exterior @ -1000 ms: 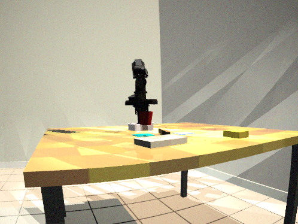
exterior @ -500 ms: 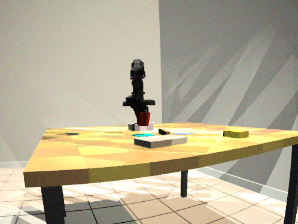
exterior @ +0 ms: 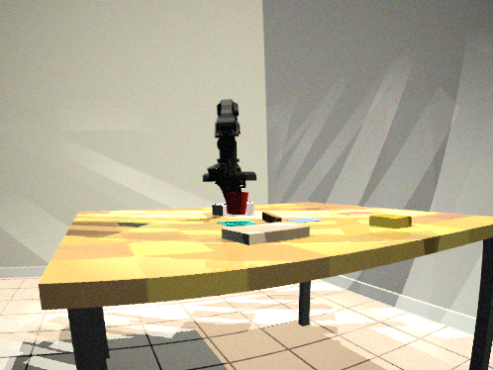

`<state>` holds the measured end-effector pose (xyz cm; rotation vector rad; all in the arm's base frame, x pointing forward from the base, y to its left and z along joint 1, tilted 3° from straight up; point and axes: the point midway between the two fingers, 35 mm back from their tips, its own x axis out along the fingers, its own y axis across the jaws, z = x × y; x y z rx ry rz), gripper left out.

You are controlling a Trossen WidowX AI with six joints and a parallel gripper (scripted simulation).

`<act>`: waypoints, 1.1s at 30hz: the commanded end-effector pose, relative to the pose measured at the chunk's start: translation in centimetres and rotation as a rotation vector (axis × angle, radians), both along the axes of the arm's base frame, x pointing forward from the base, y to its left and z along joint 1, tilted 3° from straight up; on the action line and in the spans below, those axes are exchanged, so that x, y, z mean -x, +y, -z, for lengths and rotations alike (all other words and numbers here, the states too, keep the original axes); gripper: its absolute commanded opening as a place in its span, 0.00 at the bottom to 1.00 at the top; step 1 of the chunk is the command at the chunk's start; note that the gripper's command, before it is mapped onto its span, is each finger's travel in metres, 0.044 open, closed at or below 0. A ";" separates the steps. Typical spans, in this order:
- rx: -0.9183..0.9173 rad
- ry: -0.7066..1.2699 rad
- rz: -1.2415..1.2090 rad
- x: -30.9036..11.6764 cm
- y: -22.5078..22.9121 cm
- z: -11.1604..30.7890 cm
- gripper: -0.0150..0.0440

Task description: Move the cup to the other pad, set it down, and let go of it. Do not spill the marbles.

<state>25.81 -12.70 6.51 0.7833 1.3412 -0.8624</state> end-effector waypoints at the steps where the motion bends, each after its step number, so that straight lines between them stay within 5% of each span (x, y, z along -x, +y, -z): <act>1: -0.004 0.015 -0.006 0.3 0.0 0.9 0.25; 30: -0.002 0.006 0.000 0.2 -0.2 2.2 0.25; 33: -0.002 0.006 0.000 0.2 -0.2 2.2 0.39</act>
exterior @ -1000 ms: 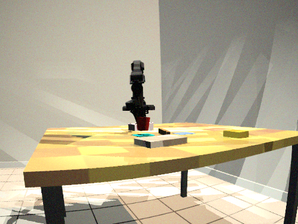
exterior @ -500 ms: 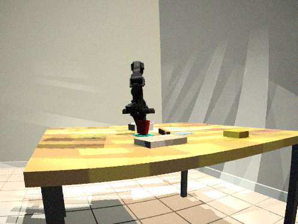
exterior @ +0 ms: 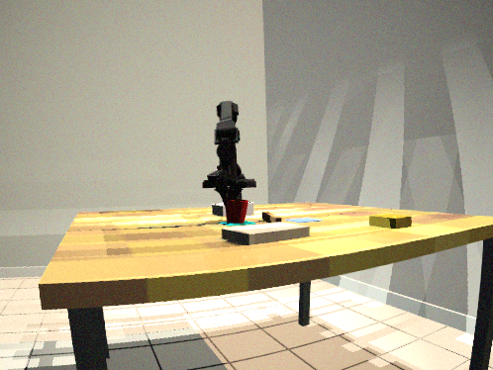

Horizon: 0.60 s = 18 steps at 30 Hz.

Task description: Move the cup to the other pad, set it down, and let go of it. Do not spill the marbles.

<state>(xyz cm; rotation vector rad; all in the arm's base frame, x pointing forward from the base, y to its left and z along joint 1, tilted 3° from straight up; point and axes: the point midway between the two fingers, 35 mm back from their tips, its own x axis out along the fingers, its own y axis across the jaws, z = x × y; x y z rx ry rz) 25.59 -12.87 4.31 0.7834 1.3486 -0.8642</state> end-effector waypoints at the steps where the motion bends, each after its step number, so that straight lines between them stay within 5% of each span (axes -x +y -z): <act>1: 0.001 -0.001 0.000 0.0 0.0 0.0 0.43; 18: 0.000 0.002 -0.002 -0.1 0.1 -1.5 0.47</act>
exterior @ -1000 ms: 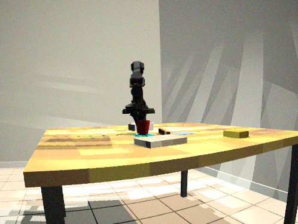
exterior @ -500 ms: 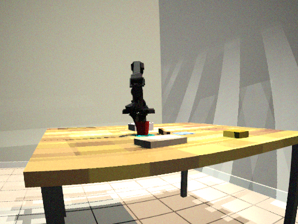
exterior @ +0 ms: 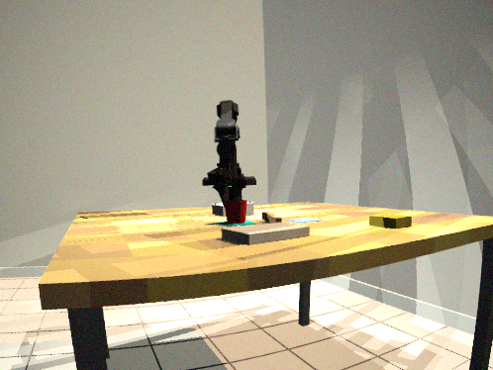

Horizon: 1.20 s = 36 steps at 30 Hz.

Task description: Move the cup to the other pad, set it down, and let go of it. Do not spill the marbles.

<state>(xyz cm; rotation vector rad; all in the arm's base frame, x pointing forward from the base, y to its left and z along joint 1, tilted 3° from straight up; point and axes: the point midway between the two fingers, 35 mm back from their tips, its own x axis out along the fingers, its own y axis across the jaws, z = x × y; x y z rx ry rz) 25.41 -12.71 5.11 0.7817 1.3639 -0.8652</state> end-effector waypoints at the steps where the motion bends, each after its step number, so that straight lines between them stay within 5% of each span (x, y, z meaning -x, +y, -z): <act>1: 0.006 -0.011 0.000 -0.2 -0.1 -0.9 0.47; 27: 0.005 -0.005 -0.004 0.3 0.6 -4.4 0.47; 36: -0.002 0.003 -0.010 0.3 0.6 -4.0 0.87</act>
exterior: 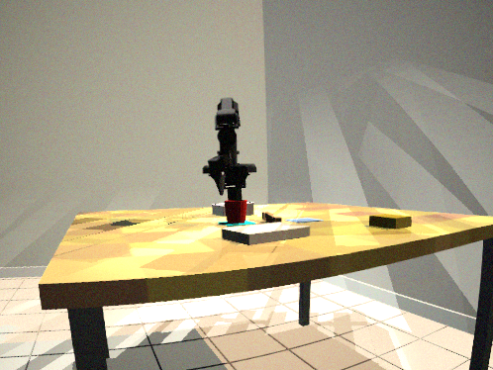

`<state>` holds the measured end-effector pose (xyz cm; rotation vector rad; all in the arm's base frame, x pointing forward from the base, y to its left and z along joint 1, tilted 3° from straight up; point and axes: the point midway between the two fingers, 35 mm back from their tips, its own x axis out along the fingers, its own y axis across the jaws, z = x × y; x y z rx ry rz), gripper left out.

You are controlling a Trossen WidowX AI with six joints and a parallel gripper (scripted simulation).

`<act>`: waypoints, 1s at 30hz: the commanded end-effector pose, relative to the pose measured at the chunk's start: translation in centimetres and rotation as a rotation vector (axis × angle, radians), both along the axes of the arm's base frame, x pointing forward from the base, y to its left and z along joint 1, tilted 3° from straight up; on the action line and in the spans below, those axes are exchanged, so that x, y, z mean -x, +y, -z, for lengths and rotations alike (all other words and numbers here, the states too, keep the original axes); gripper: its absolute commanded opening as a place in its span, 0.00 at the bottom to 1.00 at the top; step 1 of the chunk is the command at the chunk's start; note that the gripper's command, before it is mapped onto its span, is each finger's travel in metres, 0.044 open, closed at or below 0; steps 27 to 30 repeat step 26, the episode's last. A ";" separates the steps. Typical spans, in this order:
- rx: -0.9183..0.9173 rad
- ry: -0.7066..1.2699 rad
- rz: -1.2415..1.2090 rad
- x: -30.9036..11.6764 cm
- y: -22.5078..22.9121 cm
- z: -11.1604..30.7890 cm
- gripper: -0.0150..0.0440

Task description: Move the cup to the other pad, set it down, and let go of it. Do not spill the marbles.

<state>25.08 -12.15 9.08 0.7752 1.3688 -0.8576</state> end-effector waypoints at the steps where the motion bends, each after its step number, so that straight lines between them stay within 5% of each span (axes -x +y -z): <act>1: 0.000 0.002 0.000 0.0 0.0 -0.1 0.92; 3: 0.000 0.001 0.000 0.0 0.0 -0.5 1.00; 19: 0.005 -0.006 0.006 0.2 0.5 -6.2 1.00; 30: 0.000 -0.001 0.000 0.2 0.6 -5.9 1.00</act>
